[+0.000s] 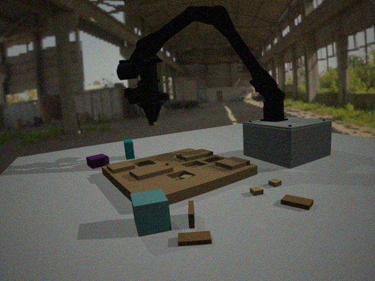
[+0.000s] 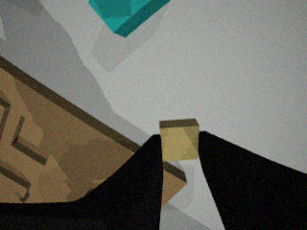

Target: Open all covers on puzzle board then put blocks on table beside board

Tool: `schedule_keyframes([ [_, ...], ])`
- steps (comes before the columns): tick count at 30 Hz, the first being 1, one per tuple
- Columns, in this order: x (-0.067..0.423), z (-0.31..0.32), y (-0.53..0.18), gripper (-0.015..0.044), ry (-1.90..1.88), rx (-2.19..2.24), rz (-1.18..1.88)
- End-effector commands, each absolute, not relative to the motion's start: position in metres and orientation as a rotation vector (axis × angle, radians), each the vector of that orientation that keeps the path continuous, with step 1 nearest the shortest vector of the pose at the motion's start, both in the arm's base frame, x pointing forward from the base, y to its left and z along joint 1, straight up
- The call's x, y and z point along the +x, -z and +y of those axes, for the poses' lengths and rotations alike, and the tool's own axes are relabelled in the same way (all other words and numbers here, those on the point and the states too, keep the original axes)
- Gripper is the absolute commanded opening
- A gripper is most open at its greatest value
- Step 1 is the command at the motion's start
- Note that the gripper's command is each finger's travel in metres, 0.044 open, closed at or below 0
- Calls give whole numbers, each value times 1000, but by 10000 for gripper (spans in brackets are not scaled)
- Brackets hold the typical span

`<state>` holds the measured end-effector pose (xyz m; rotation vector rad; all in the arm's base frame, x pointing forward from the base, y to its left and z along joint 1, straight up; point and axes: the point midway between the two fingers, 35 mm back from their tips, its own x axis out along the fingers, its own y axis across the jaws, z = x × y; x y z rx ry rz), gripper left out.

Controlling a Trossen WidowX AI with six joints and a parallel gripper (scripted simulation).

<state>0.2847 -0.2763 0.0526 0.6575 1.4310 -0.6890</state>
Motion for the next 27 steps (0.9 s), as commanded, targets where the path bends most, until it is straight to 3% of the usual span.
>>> schedule_keyframes([
  [1, 283, -278, -48, 80, 681, 651, 1434],
  [27, 286, -281, -6, 80, 681, 651, 1434],
])
